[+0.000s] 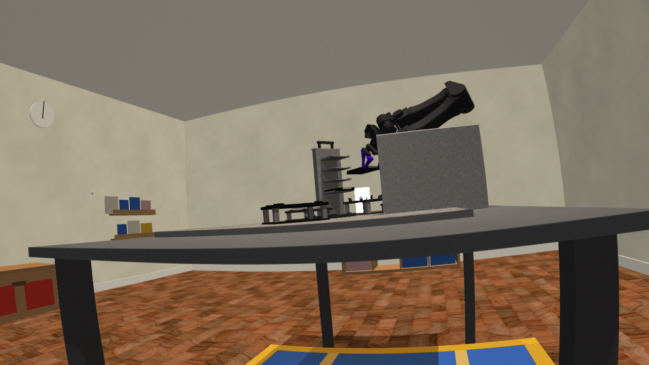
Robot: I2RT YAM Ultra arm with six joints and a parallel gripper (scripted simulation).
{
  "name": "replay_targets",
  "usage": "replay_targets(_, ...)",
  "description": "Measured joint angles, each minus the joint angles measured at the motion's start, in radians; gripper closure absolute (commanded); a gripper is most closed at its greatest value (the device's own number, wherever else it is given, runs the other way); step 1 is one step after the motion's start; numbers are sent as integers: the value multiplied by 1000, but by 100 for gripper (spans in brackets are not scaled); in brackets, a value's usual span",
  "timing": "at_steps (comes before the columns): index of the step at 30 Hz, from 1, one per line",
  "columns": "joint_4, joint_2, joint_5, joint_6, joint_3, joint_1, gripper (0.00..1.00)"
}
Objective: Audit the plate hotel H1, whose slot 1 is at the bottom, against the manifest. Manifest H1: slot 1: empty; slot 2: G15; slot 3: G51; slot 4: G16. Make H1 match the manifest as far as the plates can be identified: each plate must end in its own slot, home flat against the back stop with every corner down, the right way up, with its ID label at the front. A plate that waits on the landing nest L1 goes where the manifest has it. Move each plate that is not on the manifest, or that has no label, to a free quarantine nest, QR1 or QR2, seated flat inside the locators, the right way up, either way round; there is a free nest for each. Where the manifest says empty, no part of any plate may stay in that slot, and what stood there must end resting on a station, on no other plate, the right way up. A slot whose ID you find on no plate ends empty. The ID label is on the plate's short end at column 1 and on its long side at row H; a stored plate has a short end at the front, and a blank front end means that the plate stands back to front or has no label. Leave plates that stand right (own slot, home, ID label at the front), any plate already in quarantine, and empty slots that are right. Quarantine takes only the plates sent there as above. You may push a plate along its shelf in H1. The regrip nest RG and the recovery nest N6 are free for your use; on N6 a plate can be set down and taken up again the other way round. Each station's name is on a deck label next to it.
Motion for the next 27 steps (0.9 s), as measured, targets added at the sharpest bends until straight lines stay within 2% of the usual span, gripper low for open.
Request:
replay_targets(13,10,16,-3,-1,0,-7,14)
replay_targets(27,61,106,-13,-4,31,-17,14)
